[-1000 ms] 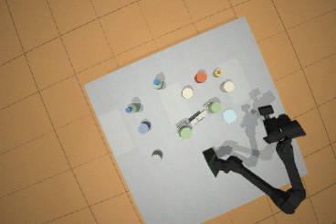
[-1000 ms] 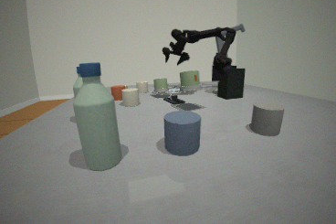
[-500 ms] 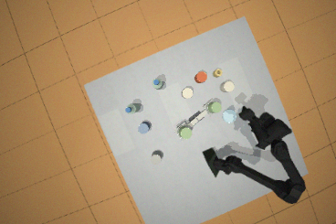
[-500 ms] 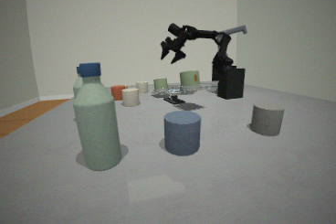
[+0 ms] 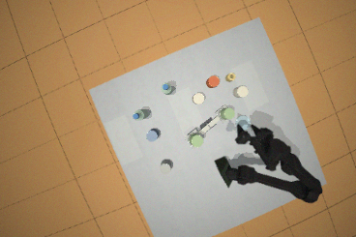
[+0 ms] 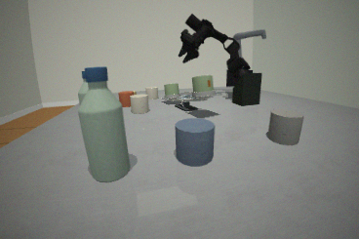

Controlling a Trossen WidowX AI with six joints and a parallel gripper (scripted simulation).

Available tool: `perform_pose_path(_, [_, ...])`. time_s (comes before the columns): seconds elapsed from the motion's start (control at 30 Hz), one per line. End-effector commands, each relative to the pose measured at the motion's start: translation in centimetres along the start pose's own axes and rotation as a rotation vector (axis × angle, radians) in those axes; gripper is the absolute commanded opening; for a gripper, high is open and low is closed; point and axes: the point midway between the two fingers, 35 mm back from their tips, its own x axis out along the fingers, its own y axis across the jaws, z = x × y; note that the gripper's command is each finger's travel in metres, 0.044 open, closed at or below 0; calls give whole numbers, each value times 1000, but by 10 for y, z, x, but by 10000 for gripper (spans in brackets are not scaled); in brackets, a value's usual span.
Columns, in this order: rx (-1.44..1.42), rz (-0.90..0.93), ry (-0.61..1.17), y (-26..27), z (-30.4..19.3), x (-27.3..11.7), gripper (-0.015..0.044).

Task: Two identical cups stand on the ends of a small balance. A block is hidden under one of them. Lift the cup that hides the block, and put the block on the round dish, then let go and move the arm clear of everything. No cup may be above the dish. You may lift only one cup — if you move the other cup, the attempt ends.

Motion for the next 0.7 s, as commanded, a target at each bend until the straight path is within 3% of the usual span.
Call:
perform_pose_path(0.0, [-111,62,15,20,-15,-10,440])
perform_pose_path(0.67, [-716,278,-15,73,-91,-74,440])
